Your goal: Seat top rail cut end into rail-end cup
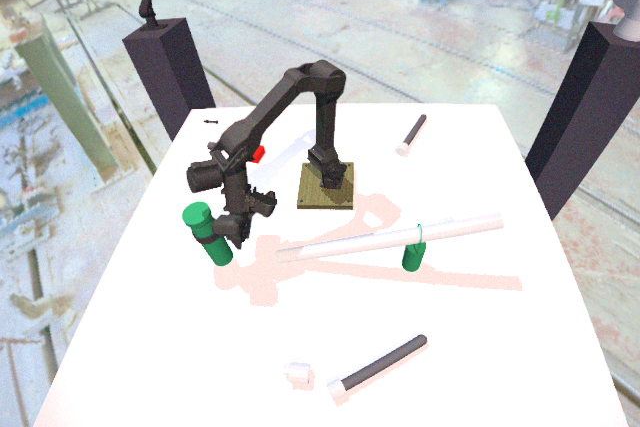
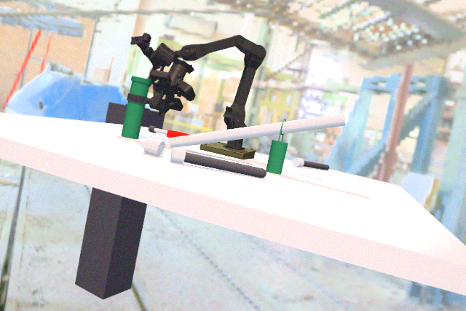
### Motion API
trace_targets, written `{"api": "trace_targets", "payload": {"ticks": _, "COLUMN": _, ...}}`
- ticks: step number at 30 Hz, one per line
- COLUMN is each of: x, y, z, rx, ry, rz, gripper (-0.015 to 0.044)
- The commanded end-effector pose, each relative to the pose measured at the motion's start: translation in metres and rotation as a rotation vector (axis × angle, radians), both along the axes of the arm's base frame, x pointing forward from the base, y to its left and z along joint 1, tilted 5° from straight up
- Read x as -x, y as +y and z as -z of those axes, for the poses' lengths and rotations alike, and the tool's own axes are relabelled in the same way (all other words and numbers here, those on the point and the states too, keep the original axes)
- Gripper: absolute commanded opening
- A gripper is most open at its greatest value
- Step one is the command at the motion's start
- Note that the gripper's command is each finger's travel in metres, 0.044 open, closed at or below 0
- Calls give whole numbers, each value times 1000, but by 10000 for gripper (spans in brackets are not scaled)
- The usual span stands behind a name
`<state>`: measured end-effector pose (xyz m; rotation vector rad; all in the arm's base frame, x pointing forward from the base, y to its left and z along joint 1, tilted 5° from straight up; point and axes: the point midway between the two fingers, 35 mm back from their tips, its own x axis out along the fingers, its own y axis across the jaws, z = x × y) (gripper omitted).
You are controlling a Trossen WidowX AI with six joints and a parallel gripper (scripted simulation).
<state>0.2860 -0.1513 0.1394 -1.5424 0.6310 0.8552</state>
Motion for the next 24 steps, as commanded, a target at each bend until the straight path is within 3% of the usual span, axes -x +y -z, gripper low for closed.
{"api": "trace_targets", "payload": {"ticks": 1, "x": 1, "y": 5, "z": -5, "rx": -1, "ry": 2, "rz": 5, "gripper": 341}}
{"api": "trace_targets", "payload": {"ticks": 5, "x": 3, "y": 18, "z": -18, "rx": -2, "ry": 3, "rz": 8, "gripper": 440}}
{"api": "trace_targets", "payload": {"ticks": 14, "x": 8, "y": 40, "z": -36, "rx": -31, "ry": 6, "rz": 42, "gripper": 440}}
{"api": "trace_targets", "payload": {"ticks": 24, "x": 16, "y": 97, "z": -76, "rx": -421, "ry": 74, "rz": 651, "gripper": 440}}
